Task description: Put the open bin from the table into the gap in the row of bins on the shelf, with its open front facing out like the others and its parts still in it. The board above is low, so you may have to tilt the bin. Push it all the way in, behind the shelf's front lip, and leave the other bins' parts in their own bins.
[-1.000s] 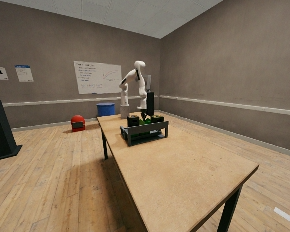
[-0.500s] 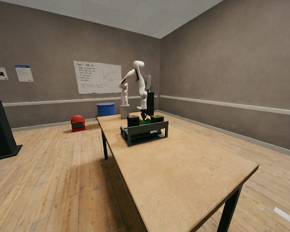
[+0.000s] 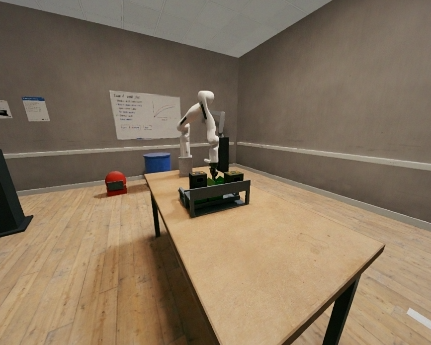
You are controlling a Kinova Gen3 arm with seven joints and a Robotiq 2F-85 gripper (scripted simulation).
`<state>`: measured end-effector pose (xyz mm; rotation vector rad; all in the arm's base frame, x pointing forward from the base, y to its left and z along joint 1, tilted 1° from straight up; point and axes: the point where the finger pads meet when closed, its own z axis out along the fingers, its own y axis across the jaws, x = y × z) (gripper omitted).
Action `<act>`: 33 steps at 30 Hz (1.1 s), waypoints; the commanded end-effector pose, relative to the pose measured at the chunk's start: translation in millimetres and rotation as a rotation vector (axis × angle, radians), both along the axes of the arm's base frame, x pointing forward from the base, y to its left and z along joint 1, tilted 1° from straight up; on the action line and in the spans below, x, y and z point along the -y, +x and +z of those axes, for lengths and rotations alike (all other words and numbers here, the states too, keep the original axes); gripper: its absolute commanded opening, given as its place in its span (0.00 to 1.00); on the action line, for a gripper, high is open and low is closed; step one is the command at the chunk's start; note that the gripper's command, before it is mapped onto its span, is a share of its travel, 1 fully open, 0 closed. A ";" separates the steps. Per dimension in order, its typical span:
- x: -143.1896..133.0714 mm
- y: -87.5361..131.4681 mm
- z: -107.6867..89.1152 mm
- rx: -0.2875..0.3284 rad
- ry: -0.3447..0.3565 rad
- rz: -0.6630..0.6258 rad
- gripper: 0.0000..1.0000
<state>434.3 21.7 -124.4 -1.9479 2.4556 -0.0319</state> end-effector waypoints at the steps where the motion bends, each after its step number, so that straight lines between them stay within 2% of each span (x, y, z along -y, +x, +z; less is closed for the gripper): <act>1: 0.3 4.5 1.3 0.004 0.000 0.001 0.10; 12: 0.3 4.5 1.3 0.004 0.000 0.001 0.10; 17: 2.4 13.8 1.3 0.004 0.000 0.001 0.10; 29: 2.4 13.8 1.3 0.004 0.000 0.001 0.10; 33: 4.0 21.2 1.2 0.003 0.000 0.001 0.10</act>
